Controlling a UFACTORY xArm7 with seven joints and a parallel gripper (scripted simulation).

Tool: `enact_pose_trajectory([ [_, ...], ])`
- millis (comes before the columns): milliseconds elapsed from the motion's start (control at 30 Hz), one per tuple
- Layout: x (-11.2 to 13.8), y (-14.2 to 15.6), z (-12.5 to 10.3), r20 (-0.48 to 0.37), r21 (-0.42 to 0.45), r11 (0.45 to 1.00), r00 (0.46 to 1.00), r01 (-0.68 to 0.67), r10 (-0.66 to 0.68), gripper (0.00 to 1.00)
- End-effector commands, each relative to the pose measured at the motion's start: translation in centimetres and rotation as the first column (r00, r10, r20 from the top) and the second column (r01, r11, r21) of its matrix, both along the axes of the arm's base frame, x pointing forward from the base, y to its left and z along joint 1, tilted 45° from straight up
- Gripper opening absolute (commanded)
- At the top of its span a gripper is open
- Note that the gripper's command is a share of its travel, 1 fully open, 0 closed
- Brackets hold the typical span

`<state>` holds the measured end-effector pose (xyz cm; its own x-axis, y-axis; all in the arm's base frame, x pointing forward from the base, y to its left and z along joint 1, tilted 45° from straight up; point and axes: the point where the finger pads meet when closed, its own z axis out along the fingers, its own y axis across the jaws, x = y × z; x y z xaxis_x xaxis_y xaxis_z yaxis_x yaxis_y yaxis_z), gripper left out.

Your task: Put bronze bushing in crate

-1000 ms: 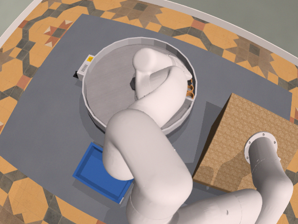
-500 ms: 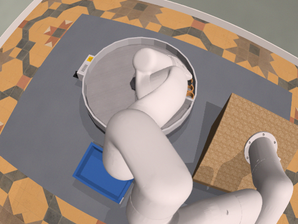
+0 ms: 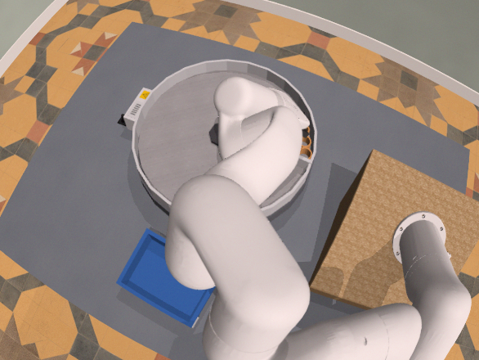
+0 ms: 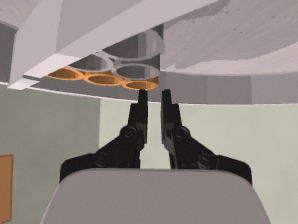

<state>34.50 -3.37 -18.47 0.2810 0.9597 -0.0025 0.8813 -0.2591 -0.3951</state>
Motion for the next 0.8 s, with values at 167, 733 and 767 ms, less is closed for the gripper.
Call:
enact_pose_trajectory([
  [167, 0.01, 0.1, -0.27, 0.003, -0.002, 1.0, 1.0, 0.003, -0.003, 0.14],
  [733, -0.18, 0.62, -0.89, 0.003, -0.002, 1.0, 1.0, 0.003, -0.003, 0.14],
  [767, -0.18, 0.62, -0.89, 0.003, -0.002, 1.0, 1.0, 0.003, -0.003, 0.14],
])
